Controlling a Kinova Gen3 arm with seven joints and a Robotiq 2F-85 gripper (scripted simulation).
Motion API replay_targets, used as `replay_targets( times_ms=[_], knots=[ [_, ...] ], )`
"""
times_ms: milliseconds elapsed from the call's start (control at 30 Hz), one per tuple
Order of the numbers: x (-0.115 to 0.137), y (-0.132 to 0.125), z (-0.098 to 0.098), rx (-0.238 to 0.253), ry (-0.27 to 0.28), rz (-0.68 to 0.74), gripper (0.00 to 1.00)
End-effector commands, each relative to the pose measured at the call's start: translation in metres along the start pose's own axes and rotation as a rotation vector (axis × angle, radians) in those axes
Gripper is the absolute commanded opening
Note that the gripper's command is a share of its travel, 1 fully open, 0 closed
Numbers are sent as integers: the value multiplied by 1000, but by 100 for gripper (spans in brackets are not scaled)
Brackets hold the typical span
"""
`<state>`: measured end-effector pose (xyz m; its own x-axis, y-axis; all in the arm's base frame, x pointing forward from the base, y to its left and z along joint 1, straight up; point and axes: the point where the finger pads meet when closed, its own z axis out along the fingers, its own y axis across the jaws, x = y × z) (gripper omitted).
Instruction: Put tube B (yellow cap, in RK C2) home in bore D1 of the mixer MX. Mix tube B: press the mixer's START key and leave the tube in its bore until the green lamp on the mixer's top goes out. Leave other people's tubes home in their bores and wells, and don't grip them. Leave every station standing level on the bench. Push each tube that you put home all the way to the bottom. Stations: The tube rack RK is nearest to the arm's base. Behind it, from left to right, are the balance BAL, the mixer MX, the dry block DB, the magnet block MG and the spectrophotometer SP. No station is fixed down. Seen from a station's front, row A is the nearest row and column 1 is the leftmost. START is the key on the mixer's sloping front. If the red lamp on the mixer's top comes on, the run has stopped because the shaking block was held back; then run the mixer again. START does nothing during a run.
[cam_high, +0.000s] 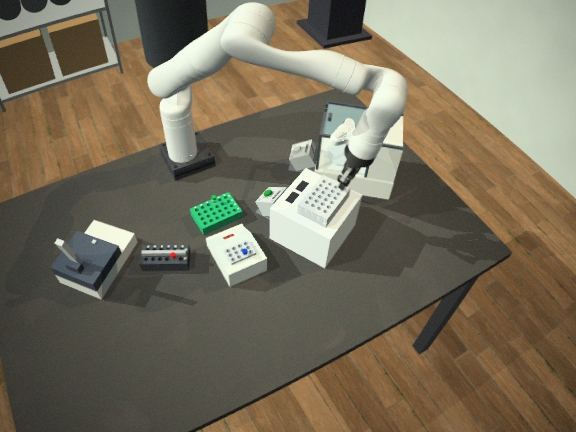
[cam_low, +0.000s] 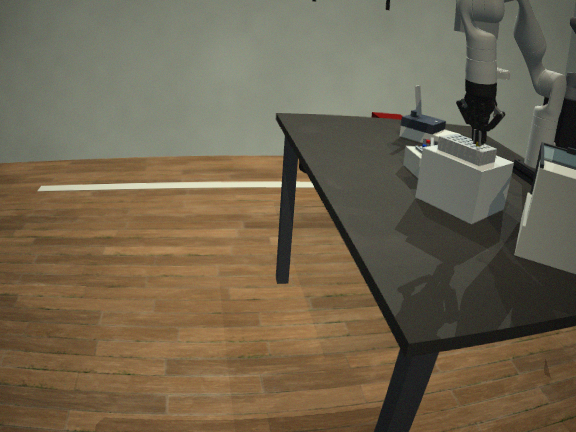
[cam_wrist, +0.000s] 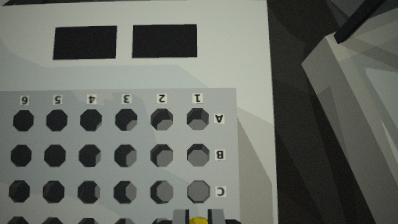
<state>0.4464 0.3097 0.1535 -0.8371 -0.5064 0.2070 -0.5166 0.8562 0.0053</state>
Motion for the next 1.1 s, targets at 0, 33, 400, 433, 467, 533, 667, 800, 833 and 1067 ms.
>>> replay_targets(
  times_ms=[0,33,400,433,467,533,667,800,833,1067],
  knots=[
    [-1,-3,3,9,-3,7,10],
    [-1,-3,3,9,-3,7,10],
    [1,-4,1,10,3,6,10],
    [1,-4,1,10,3,6,10],
    [1,-4,0,9,3,6,10],
    [1,-4,0,9,2,6,10],
    [1,-3,-1,8,2,5,10],
    [1,-3,-2,8,1,5,10],
    [1,-3,-2,8,1,5,10],
    [0,-1,-1,3,-1,2,10]
  ],
)
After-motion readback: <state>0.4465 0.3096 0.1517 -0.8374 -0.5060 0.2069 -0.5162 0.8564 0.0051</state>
